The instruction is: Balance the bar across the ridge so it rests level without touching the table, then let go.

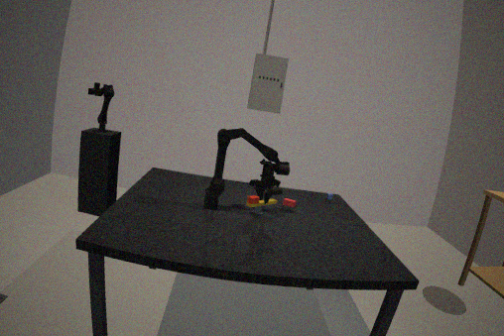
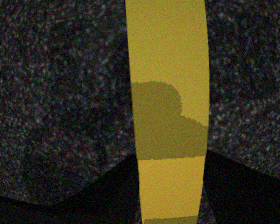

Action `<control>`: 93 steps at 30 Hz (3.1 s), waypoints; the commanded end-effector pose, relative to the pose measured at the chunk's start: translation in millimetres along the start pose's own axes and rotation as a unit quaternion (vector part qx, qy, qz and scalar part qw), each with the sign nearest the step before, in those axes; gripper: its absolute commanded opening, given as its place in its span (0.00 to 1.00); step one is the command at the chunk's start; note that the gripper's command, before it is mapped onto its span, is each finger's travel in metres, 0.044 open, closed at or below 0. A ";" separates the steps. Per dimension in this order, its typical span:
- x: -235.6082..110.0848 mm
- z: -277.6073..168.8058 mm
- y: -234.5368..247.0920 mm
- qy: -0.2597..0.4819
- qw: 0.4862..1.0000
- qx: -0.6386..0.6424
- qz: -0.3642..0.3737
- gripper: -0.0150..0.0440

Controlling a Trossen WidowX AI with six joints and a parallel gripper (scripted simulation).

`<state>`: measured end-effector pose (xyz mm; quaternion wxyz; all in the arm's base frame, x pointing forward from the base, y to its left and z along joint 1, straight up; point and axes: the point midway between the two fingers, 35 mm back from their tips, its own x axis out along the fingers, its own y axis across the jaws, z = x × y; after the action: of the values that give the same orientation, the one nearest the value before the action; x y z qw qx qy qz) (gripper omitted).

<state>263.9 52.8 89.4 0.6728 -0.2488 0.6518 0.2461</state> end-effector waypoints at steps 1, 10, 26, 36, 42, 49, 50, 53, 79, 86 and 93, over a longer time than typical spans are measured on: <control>3.2 -0.3 0.0 0.002 1.000 0.000 0.001 0.25; 0.3 0.0 0.0 0.002 1.000 0.000 0.001 0.25; -0.5 0.4 -0.2 0.000 1.000 0.000 0.000 0.25; -0.5 0.4 -0.2 0.000 1.000 0.000 0.000 0.25; -0.5 0.4 -0.2 0.000 1.000 0.000 0.000 0.25; -0.5 0.4 -0.2 0.000 1.000 0.000 0.000 0.52; -0.5 0.4 -0.2 0.000 1.000 0.000 0.000 0.54; -0.5 0.4 -0.2 0.000 1.000 0.000 0.000 0.54; -0.5 0.4 -0.2 0.000 1.000 0.000 0.000 0.54; -0.5 0.4 -0.2 0.000 1.000 0.000 0.000 0.55; -0.5 0.4 -0.2 0.000 1.000 0.000 0.000 0.55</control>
<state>264.3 52.9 90.0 0.6732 -0.2491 0.6513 0.2461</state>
